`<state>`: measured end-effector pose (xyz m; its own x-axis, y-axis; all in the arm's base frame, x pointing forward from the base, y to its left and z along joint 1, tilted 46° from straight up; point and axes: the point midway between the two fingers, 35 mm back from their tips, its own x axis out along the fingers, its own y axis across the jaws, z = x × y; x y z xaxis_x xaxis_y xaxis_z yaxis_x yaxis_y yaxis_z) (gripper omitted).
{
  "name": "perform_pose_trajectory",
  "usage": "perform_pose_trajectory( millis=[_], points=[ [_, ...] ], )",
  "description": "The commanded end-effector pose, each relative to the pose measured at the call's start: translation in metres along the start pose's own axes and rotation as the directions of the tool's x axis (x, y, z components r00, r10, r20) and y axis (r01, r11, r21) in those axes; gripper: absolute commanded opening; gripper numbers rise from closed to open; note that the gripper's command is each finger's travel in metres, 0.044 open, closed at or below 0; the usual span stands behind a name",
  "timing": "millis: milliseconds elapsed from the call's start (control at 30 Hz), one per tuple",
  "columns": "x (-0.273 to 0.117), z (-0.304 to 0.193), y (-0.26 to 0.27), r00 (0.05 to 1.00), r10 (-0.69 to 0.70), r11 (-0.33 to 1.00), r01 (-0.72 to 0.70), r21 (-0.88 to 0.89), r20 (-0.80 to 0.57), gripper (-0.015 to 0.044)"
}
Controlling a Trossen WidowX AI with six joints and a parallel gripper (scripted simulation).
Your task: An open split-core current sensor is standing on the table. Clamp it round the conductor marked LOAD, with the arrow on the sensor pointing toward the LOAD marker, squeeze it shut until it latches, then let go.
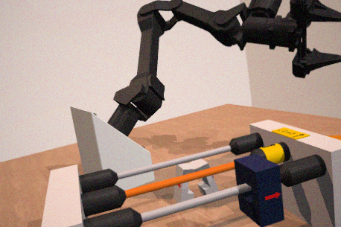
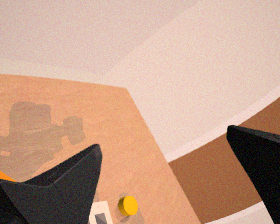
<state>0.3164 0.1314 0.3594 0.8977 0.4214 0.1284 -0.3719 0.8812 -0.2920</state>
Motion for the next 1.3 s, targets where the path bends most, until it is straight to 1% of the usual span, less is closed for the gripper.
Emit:
perform_pose_trajectory(
  millis=[0,100,167,433,500,567,667,767,867,933,1000,1067,1267],
  points=[
    [-0.025,-0.032,-0.054,0.977,-0.192,0.973,0.203,0.114,-0.097,0.0440],
    [-0.048,-0.053,-0.090,0.931,-0.327,0.917,0.354,0.185,-0.161,0.0440],
    [-0.059,-0.062,-0.103,0.906,-0.379,0.885,0.414,0.211,-0.186,0.0440],
    [-0.059,-0.065,-0.105,0.904,-0.378,0.885,0.416,0.211,-0.200,0.0440],
    [-0.051,-0.084,-0.103,0.905,-0.308,0.909,0.371,0.191,-0.294,0.0440],
    [-0.042,-0.113,-0.100,0.884,-0.189,0.937,0.293,0.192,-0.428,0.0440],
    [-0.039,-0.153,-0.092,0.813,0.009,0.948,0.179,0.264,-0.582,0.0440],
    [-0.044,-0.183,-0.084,0.721,0.217,0.911,0.094,0.402,-0.659,0.0440],
    [-0.052,-0.202,-0.077,0.636,0.416,0.818,0.051,0.574,-0.650,0.0440],
    [-0.057,-0.208,-0.075,0.599,0.533,0.724,0.043,0.689,-0.598,0.0440],
    [-0.061,-0.209,-0.076,0.582,0.628,0.607,0.049,0.793,-0.516,0.0440],
    [-0.063,-0.209,-0.078,0.584,0.673,0.522,0.058,0.851,-0.453,0.0440],
    [-0.063,-0.209,-0.079,0.585,0.678,0.511,0.059,0.857,-0.445,0.0440]
  ],
)
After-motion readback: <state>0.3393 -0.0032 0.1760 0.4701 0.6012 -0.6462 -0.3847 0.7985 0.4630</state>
